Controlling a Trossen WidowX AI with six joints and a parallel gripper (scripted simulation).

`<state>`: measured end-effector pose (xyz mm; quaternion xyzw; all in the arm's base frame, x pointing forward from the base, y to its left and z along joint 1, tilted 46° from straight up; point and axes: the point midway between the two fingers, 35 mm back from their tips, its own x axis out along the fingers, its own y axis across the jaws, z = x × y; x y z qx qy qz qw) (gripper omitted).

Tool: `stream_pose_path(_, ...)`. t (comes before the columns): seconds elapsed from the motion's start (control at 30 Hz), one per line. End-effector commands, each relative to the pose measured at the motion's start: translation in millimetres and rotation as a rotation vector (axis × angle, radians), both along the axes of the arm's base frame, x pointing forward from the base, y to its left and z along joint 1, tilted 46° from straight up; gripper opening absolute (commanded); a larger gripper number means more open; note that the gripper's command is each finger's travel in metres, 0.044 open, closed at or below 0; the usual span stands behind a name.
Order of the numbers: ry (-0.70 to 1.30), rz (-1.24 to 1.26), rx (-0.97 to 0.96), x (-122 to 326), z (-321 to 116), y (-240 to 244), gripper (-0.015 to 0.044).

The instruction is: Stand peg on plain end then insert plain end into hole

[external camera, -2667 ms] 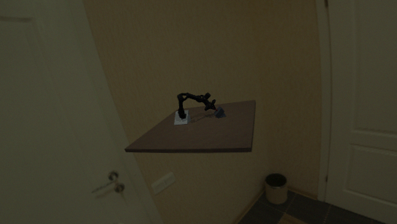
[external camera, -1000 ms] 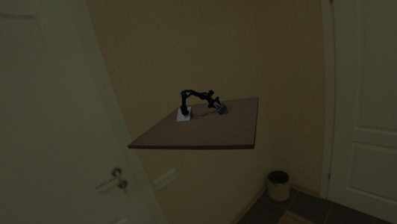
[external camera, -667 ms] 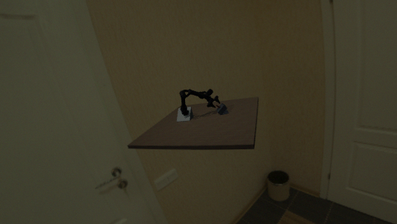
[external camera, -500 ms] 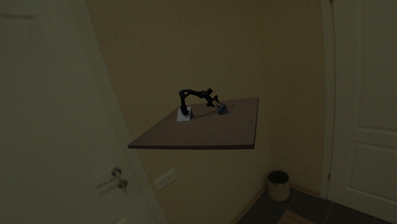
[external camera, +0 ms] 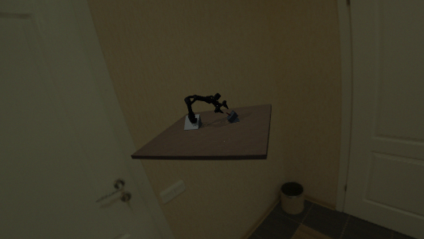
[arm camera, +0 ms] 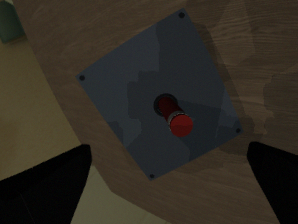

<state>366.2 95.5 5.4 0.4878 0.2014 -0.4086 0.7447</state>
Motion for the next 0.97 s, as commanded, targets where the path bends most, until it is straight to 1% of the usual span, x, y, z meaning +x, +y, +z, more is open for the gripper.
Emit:
stream_pose_path(0.0, -0.005, -0.002, 0.0, -4.9, 6.6, 4.1, 0.044)
stream_pose_path(0.93, -0.004, 0.003, 0.0, -31.1, 34.3, 22.4, 0.044)
